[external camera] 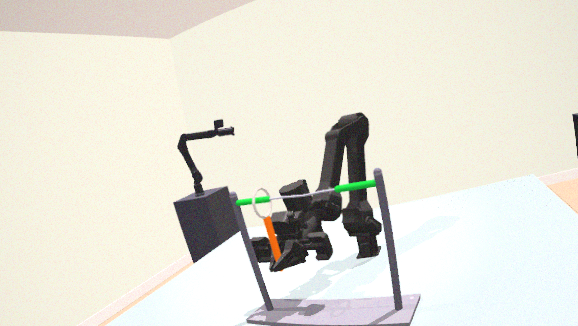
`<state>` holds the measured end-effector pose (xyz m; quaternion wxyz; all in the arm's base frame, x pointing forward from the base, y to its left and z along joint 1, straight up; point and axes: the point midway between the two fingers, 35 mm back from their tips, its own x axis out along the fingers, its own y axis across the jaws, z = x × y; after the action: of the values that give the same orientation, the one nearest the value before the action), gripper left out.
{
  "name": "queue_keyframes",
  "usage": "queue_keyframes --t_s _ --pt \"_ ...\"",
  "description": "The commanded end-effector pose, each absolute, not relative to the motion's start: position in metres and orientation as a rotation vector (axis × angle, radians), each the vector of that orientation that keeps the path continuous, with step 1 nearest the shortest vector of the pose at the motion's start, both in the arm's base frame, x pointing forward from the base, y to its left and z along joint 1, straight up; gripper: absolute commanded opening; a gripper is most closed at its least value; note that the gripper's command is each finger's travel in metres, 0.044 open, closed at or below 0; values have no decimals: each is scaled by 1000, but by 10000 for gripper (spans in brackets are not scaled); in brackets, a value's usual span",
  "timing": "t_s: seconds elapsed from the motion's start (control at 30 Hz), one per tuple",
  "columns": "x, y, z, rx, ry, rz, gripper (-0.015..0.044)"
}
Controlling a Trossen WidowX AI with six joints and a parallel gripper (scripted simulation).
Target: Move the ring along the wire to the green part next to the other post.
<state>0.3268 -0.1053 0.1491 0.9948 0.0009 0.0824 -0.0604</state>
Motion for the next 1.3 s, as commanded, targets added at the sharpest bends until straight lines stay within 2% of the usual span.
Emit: queue_keyframes --t_s 0.0,1.27 --pt "327 -106 155 -1 157 -127 -150" --pt "330 -89 155 3 163 -125 -150"
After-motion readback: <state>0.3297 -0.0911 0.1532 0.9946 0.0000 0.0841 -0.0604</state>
